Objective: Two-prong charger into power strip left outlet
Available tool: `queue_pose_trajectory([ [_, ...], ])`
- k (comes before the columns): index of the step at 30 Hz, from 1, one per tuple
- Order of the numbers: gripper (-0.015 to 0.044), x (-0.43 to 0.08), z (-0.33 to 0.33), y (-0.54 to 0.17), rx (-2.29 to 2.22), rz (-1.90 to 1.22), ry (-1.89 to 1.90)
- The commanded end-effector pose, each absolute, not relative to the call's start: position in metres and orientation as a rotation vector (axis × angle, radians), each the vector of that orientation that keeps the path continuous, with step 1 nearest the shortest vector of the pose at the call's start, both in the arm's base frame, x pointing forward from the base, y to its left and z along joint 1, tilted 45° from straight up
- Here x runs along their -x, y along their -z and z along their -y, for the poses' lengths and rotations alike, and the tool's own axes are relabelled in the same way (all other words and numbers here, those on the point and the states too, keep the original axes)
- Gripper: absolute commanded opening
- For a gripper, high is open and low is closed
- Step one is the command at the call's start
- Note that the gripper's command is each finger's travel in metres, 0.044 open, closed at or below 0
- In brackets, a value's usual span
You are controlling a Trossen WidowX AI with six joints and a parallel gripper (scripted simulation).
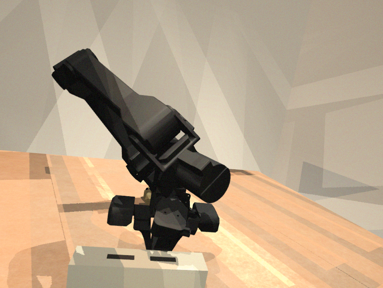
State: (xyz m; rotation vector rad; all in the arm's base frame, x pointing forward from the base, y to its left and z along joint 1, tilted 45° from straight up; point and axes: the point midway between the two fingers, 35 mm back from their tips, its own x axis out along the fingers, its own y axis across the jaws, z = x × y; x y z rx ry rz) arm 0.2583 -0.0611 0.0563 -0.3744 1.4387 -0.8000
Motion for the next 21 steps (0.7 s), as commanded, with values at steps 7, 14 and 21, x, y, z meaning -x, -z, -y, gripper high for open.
queue_pose_trajectory([
  [7,0.0000,-0.2597,0.0619,-0.0571,0.381,-1.439,0.800],
  [14,0.0000,-0.2614,0.0623,-0.0575,0.381,-1.439,0.800],
  [21,0.0000,-0.2638,0.0627,-0.0580,0.381,-1.439,0.800],
])
